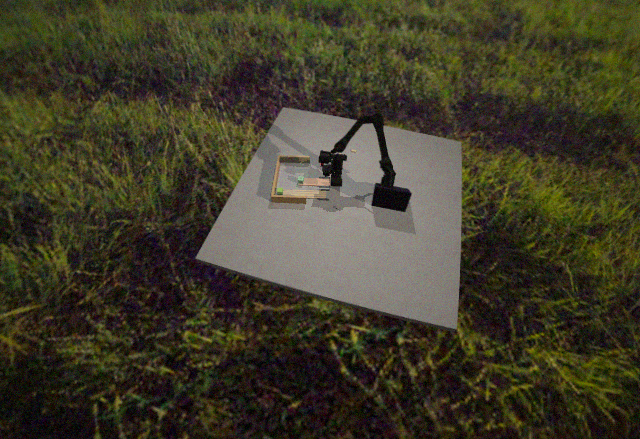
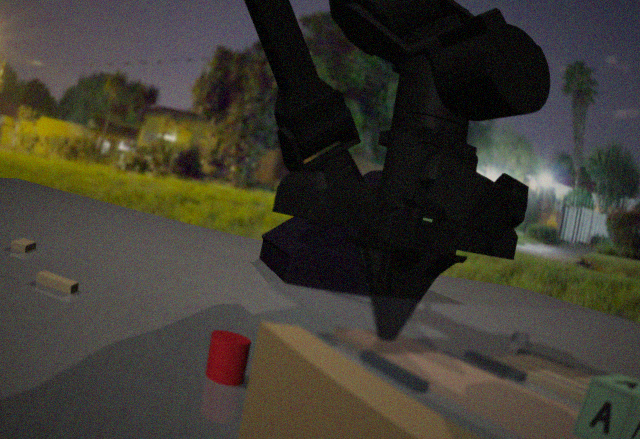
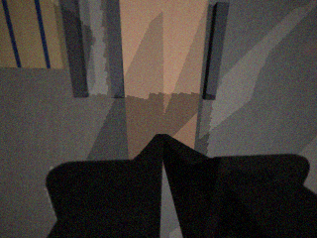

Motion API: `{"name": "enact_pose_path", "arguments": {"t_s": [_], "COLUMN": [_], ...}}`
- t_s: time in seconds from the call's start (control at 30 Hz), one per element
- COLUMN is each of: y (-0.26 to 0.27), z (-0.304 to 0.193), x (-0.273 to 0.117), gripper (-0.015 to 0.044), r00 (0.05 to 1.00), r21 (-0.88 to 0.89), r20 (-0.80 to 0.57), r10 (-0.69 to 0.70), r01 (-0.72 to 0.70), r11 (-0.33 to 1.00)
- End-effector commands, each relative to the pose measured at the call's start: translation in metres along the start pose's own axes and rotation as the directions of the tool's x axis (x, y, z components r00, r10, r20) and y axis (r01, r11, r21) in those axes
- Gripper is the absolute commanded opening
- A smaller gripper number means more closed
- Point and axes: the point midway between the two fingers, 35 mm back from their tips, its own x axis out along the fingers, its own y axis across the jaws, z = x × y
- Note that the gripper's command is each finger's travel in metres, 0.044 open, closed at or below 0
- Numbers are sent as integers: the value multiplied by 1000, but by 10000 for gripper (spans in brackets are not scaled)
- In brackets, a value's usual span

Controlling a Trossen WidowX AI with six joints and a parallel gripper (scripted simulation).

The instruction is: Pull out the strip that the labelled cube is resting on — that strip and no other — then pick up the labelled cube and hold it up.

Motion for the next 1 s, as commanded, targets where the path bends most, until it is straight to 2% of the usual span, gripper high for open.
{"name": "enact_pose_path", "arguments": {"t_s": [0.0, 0.97], "y": [1, 2], "z": [-15, -57], "x": [6, 5], "gripper": [0, 0], "r00": [1000, 1000], "r21": [-11, -12], "r20": [-29, -30], "r10": [0, 0], "r01": [-1, -1], "r11": [1000, 1000]}}
